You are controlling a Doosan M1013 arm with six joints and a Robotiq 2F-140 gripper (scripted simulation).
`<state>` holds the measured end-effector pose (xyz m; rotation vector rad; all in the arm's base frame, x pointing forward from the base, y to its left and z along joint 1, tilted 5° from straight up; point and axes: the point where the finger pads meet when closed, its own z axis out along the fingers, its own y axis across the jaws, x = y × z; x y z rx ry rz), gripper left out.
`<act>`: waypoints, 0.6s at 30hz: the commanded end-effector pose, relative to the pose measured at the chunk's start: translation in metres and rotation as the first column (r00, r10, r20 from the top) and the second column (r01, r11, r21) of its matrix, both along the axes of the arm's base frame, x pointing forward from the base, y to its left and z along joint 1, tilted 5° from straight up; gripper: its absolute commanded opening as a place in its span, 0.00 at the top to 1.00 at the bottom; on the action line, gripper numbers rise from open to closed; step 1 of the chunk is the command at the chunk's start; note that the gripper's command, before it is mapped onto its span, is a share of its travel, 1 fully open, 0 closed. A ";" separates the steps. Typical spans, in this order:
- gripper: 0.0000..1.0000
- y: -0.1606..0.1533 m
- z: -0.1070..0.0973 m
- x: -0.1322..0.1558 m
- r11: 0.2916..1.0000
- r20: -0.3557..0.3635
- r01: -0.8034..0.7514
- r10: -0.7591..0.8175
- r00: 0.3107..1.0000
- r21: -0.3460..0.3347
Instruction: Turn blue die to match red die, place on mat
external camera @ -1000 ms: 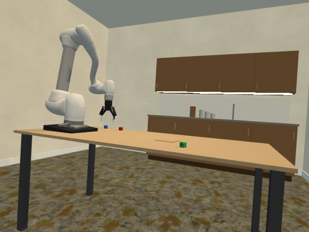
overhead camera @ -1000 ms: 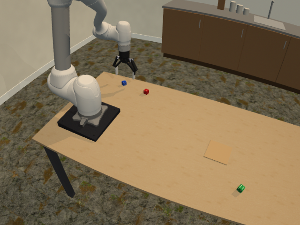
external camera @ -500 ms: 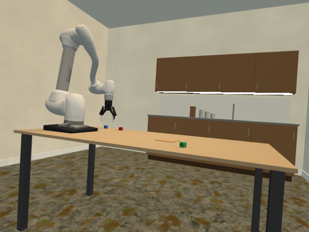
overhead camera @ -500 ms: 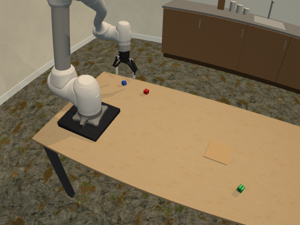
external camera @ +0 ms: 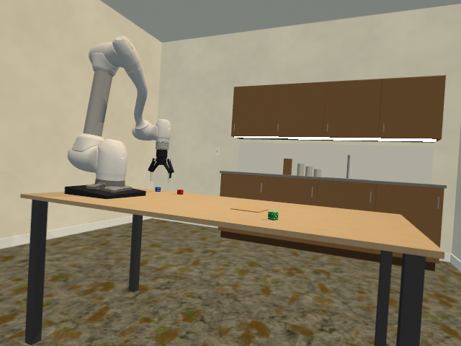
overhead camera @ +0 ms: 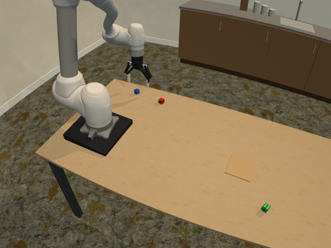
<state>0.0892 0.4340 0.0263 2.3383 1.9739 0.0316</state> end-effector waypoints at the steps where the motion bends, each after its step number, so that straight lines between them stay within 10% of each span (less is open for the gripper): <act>1: 0.00 0.000 0.000 0.000 1.000 0.000 0.000 0.000 1.000 0.000; 18: 0.00 0.003 0.065 -0.004 1.000 0.000 0.000 0.000 1.000 0.000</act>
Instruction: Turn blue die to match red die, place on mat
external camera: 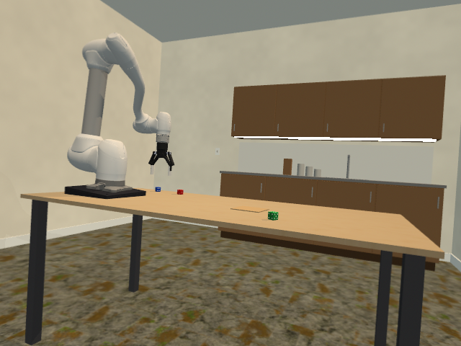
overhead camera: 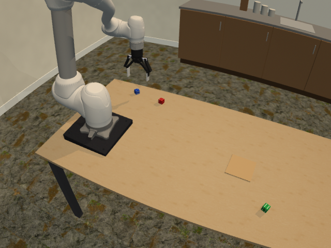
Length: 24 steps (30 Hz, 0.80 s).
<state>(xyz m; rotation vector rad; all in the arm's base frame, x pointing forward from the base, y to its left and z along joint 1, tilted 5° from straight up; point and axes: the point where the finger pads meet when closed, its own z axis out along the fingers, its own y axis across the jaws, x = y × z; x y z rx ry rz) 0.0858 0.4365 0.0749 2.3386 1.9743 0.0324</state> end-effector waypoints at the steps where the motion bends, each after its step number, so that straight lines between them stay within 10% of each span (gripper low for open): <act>1: 0.00 0.001 0.022 -0.002 1.000 0.000 0.000 0.000 1.000 -0.001; 17: 0.00 0.002 0.036 -0.003 1.000 0.000 0.004 -0.004 1.000 0.000; 24: 0.00 -0.007 0.034 -0.005 0.954 0.011 0.299 -0.300 0.954 0.022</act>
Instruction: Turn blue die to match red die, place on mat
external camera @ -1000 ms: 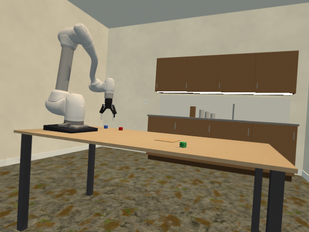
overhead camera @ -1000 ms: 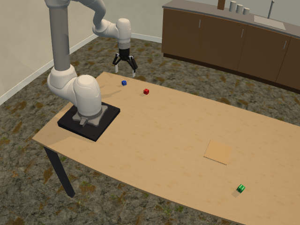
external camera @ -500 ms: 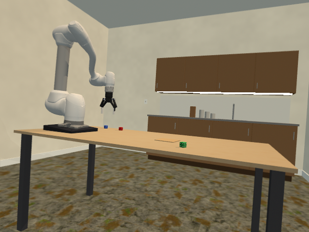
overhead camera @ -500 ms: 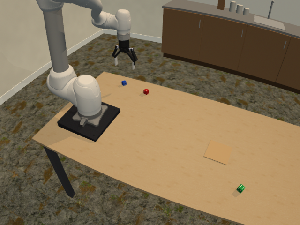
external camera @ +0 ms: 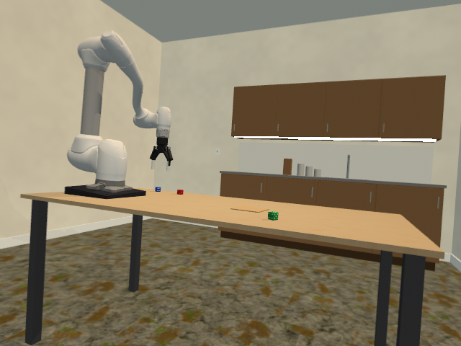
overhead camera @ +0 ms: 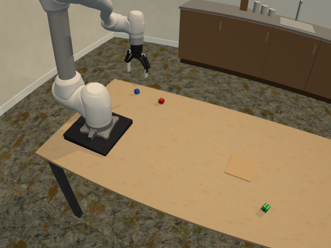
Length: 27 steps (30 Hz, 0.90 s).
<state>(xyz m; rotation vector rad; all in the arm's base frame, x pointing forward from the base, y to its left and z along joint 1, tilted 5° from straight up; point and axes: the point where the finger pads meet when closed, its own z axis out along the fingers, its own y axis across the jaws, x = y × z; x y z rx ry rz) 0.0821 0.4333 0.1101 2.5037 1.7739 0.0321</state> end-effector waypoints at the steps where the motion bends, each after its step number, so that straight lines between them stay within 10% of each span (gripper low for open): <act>1: 0.00 -0.005 -0.001 -0.001 0.985 0.016 0.172 -0.172 0.985 0.011; 27: 0.00 -0.012 -0.003 -0.003 0.910 0.023 0.414 -0.415 0.910 0.031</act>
